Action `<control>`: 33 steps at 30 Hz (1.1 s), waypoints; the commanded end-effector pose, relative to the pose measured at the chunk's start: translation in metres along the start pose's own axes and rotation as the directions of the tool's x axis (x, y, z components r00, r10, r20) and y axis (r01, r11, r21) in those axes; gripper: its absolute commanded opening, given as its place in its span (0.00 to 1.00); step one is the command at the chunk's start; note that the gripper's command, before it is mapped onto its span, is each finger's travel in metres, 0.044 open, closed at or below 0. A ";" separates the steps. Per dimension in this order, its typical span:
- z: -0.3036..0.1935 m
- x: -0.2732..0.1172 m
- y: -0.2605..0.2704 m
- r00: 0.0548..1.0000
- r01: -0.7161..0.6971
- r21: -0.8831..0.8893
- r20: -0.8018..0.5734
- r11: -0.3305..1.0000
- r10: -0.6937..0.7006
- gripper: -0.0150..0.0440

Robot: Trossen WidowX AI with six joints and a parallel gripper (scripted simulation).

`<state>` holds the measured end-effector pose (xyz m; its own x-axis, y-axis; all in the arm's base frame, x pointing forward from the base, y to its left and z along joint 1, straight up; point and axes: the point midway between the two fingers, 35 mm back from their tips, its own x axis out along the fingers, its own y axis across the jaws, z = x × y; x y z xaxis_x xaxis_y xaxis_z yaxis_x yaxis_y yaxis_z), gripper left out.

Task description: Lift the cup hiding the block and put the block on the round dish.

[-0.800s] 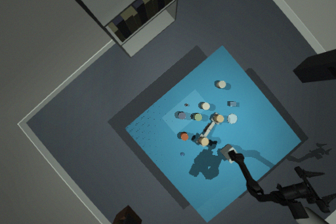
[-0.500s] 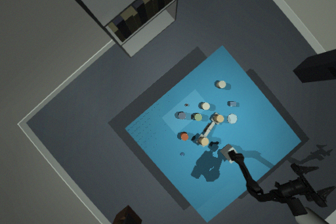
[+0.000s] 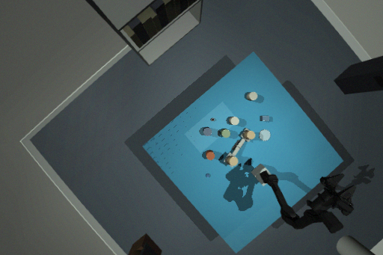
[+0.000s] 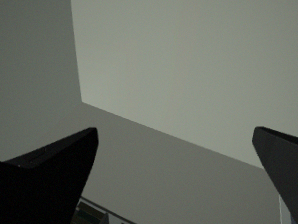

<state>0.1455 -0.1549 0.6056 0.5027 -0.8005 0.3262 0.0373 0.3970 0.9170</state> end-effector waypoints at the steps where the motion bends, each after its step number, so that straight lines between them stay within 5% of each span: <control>1: -0.015 -0.002 -0.012 0.998 0.016 -0.090 -0.067 0.996 -0.022 1.00; 16: -0.081 -0.019 -0.076 0.923 -0.036 -0.464 -0.355 0.885 -0.149 1.00; 33: -0.147 -0.068 -0.157 0.708 -0.319 -0.680 -0.634 0.660 -0.311 1.00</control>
<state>0.2303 -0.1033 0.4202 0.8816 -0.4432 -0.1624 0.4699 0.7911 0.3917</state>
